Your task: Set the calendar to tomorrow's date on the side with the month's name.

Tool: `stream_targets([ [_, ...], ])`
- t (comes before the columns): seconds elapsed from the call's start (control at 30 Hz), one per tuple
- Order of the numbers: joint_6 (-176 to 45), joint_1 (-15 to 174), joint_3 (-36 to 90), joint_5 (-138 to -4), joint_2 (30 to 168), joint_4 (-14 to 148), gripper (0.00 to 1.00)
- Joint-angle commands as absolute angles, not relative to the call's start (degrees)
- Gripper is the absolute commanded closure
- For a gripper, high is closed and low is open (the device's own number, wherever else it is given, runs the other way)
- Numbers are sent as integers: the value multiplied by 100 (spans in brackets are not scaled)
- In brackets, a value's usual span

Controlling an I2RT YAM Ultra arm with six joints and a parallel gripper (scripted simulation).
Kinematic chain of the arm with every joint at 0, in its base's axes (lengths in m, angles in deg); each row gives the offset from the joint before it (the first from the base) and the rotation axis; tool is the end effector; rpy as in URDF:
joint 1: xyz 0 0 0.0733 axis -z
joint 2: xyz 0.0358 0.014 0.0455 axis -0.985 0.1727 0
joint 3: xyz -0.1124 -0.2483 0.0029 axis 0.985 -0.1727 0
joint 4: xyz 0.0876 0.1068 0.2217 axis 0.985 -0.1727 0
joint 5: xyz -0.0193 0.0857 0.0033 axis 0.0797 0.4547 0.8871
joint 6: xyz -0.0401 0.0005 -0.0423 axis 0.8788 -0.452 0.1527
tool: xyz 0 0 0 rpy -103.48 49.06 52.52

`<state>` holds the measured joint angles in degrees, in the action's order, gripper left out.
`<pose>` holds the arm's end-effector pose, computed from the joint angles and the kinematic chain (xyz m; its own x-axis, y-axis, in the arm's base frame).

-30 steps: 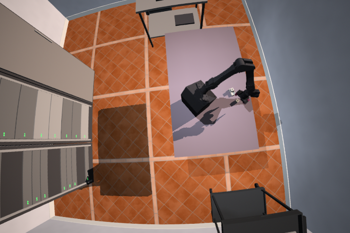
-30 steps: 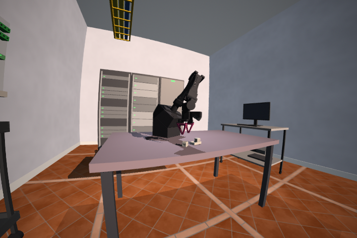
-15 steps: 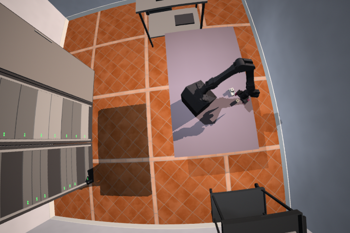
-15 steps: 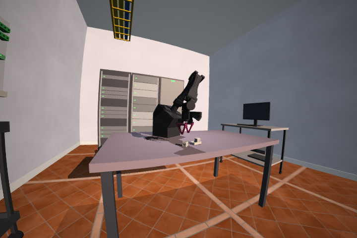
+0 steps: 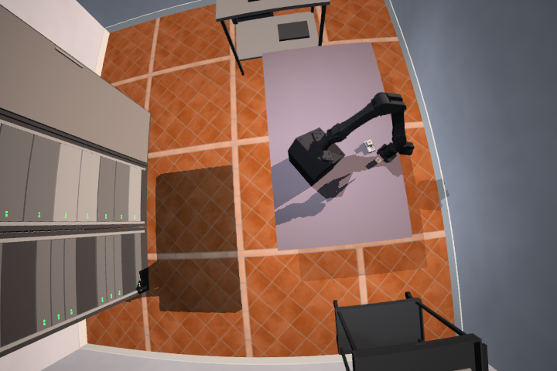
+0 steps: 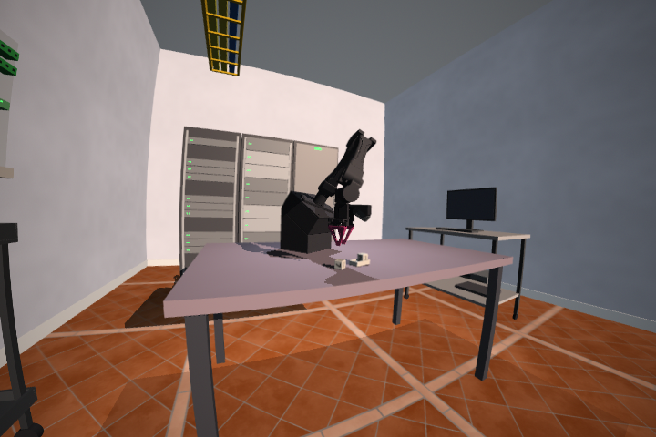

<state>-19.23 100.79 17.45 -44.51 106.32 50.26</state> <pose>0.3479 -0.1108 0.1566 -0.6926 -0.4405 -0.5712 -0.5235 0.8517 -0.0220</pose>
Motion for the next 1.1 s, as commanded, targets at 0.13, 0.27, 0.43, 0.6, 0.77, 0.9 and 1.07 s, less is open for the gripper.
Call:
stream_targets([
  [0.13, -1894, 10176, 1795, -4463, 10454, 4961, 53],
  [0.27, -1894, 10176, 1795, -4463, 10454, 4961, 53],
  [0.43, -1894, 10176, 1795, -4463, 10454, 4961, 53],
  [0.6, -1894, 10176, 1795, -4463, 10454, 4961, 53],
  [0.77, -1894, 10176, 1795, -4463, 10454, 4961, 53],
  [0.9, -1897, 10176, 1795, -4464, 10456, 4975, 53],
  [1.07, -1908, 10173, 1795, -4469, 10464, 5029, 53],
])
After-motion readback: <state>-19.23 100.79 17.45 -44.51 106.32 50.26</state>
